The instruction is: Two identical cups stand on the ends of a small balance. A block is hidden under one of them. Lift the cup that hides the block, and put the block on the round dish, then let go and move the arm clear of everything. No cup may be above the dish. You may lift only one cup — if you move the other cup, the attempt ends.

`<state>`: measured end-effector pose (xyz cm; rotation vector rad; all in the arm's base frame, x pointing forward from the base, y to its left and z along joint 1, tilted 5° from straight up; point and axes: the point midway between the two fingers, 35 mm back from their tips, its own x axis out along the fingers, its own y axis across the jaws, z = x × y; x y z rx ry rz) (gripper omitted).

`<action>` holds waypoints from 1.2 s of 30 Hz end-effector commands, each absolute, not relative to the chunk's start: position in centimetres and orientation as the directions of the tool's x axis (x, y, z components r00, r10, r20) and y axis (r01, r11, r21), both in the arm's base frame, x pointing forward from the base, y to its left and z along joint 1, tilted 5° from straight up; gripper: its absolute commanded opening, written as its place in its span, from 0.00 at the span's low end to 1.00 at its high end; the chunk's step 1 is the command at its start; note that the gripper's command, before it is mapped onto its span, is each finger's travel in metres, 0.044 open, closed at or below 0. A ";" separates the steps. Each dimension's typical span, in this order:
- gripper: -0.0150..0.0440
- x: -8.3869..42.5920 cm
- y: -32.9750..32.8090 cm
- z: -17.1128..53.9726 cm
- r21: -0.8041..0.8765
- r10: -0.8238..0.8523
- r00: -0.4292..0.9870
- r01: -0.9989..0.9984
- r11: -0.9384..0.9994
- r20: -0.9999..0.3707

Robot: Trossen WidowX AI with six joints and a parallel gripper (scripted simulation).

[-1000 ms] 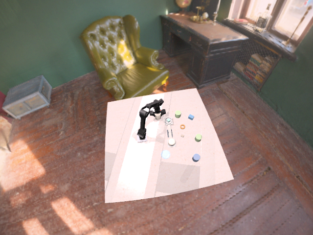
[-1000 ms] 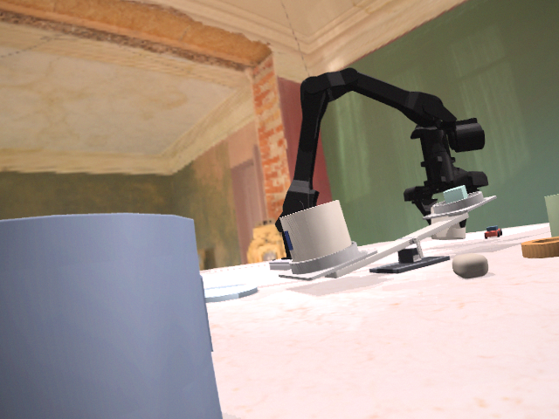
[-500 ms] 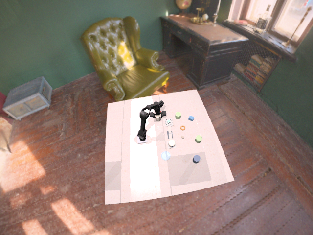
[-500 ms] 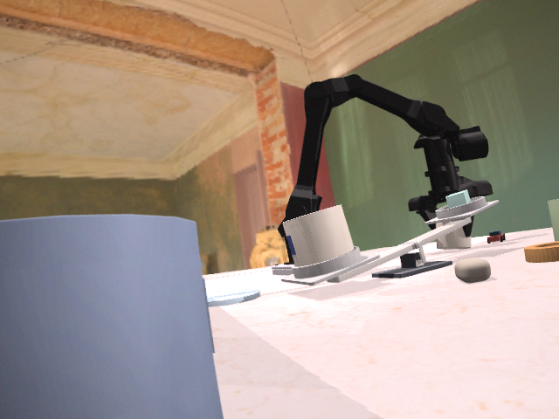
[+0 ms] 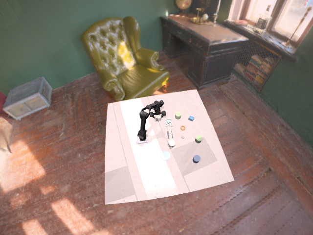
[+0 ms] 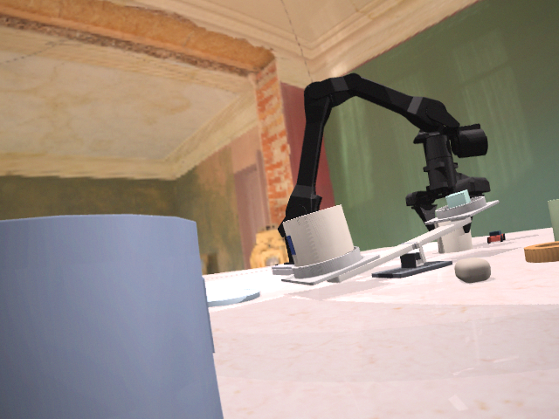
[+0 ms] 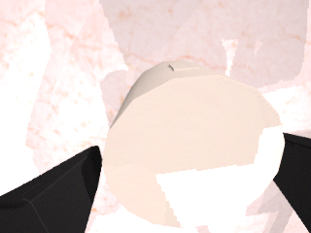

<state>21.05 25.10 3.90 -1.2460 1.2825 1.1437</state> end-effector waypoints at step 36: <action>0.69 27.0 22.4 11.3 -0.074 -0.020 0.088 -0.668 0.741 -0.996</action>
